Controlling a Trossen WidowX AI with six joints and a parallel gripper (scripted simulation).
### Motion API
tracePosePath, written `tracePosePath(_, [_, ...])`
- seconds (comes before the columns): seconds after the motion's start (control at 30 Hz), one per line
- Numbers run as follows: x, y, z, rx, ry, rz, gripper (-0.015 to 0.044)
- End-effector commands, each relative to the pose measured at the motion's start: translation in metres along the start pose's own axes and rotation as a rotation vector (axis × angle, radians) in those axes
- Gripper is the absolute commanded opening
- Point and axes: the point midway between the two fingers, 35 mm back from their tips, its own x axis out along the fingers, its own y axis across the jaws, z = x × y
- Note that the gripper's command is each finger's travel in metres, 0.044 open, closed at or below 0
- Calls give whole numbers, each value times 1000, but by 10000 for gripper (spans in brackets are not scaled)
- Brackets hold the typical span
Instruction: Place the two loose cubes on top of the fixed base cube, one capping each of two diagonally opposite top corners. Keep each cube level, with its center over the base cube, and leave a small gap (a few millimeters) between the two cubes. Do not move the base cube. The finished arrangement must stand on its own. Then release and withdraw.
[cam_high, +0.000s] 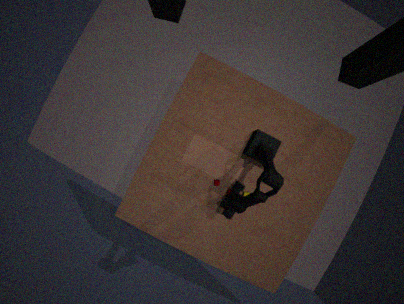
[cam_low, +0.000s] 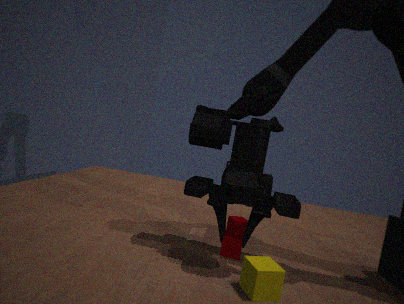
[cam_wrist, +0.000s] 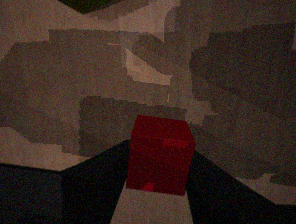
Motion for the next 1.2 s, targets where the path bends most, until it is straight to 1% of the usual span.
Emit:
tracePosePath(0.0, [1,1,-1,-4,3,1,105])
tracePosePath(0.13, [-3,0,0,-4,3,1,105])
tracePosePath(1.17, [-101,-2,0,-4,3,0,105])
